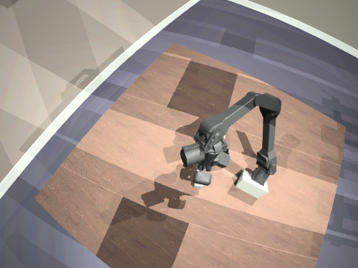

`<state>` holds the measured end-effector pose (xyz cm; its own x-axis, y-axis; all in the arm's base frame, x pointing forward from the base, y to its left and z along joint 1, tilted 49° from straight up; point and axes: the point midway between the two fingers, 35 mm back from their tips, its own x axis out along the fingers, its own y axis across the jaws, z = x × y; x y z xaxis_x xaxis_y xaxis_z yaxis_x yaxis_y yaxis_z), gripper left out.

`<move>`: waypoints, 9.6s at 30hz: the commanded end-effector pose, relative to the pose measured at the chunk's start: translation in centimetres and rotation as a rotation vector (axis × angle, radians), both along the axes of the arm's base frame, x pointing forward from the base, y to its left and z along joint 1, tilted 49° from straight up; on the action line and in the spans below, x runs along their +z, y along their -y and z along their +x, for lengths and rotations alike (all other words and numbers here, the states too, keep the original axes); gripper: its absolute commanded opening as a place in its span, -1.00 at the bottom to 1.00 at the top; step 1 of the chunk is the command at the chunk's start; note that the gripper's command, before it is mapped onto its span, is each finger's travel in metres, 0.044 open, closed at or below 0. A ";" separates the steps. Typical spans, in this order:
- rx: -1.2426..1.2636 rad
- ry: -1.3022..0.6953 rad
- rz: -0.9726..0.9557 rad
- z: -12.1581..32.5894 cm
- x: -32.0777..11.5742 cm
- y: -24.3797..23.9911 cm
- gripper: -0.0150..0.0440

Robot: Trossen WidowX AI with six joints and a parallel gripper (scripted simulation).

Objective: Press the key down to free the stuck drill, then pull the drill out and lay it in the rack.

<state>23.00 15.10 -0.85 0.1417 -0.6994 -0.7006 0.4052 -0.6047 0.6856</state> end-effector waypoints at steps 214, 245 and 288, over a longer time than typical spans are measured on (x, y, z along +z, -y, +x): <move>-1.101 1.105 0.136 8.6 6.6 18.6 0.67; -1.099 1.107 0.136 8.1 5.2 18.2 1.00; -1.099 1.107 0.136 8.1 5.6 18.0 -0.49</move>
